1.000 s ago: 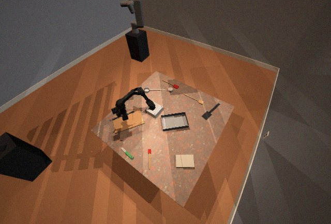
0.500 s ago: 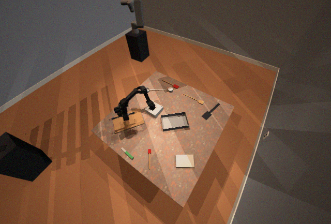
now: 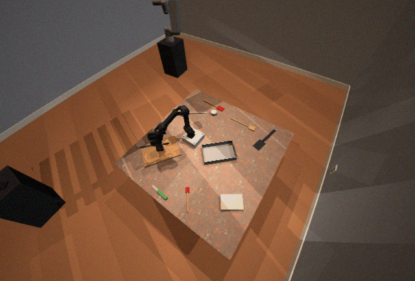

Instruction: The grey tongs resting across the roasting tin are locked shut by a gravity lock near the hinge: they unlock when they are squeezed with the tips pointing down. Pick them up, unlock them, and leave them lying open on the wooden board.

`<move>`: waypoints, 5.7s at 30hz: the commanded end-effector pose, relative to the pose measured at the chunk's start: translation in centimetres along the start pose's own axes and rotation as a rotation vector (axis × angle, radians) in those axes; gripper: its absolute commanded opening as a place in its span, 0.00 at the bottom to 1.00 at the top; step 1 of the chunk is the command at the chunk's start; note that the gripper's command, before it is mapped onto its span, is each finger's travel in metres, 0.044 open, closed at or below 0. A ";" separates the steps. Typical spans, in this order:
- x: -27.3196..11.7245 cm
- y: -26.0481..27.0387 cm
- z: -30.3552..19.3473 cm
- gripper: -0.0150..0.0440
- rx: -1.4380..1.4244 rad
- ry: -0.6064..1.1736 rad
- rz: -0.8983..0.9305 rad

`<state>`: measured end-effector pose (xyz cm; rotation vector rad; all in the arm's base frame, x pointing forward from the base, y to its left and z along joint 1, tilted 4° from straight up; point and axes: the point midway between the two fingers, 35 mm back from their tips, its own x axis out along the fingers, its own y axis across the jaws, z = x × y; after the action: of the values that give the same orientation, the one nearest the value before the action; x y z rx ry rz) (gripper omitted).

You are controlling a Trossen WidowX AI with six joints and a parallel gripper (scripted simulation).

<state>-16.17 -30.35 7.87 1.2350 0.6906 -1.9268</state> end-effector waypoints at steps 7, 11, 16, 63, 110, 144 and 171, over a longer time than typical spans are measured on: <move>-0.4 0.0 -0.4 0.00 -0.003 -0.164 -0.005; -0.6 0.0 -0.7 0.00 0.000 -0.228 -0.005; -0.8 -0.1 -1.0 0.00 0.005 -0.308 -0.005; -1.9 -0.3 -2.4 0.00 0.026 -0.522 0.000; -0.1 -0.1 0.2 0.00 0.000 0.124 0.000; -0.3 -0.4 0.0 0.00 0.024 0.426 0.012; 3.8 -0.3 -1.6 0.00 0.024 0.425 0.012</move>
<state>-16.72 -30.23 4.38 1.6767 0.8699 -1.6846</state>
